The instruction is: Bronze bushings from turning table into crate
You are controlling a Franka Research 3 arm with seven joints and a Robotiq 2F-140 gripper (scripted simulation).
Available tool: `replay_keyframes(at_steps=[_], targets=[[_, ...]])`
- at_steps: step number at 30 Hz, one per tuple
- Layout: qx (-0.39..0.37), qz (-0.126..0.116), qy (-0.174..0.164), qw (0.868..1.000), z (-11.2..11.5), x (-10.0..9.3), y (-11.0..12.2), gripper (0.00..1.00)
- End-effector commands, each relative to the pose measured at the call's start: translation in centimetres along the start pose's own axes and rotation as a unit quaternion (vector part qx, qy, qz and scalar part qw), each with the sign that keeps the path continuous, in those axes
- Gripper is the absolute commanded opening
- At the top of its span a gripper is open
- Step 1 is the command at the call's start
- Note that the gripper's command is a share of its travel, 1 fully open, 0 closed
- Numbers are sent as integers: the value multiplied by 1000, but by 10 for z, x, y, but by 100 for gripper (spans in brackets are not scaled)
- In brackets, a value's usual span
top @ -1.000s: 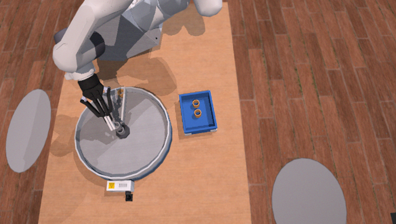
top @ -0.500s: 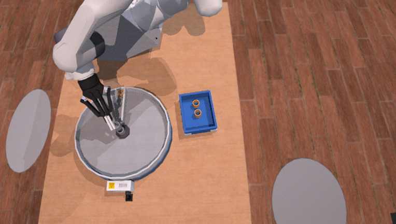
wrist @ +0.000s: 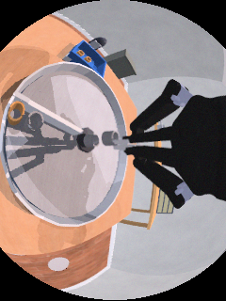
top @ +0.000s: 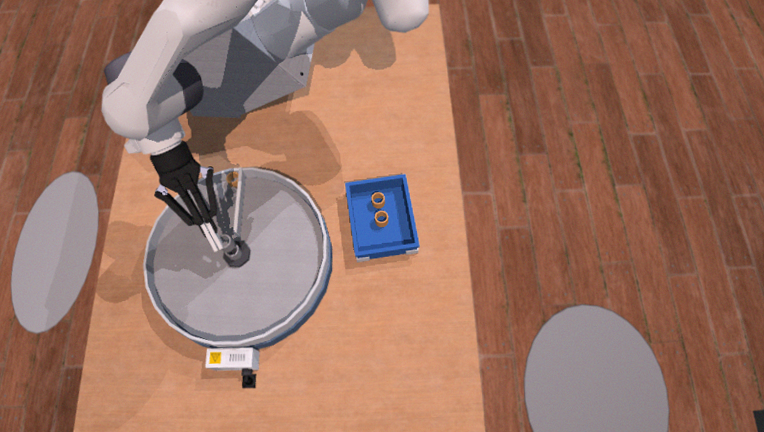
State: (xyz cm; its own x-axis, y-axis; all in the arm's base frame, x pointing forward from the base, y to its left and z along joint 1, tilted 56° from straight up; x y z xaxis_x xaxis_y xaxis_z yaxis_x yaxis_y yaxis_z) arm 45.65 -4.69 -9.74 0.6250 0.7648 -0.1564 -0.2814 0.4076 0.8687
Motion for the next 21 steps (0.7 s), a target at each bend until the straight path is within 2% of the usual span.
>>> replay_keyframes(at_steps=[1,8,13,21], targets=[[-2,0,0,1000,0,-2,0,0],[-2,0,0,1000,-1,-2,0,0],[-2,0,0,1000,-11,10,-2,0],[-2,0,0,1000,-14,13,-3,0]])
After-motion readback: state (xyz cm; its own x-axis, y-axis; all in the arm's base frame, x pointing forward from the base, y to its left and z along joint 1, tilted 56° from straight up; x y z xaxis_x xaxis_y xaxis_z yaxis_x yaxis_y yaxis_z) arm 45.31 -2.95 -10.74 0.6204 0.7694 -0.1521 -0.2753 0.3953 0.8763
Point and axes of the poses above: the point where the finger pads meet when closed, its own x axis out along the fingers, its own y axis across the jaws, z = x × y, the point moved 5 cm from there along -x, back along the fingers, and after that the axes turned 14 degrees about x, right-handed, at the moved point
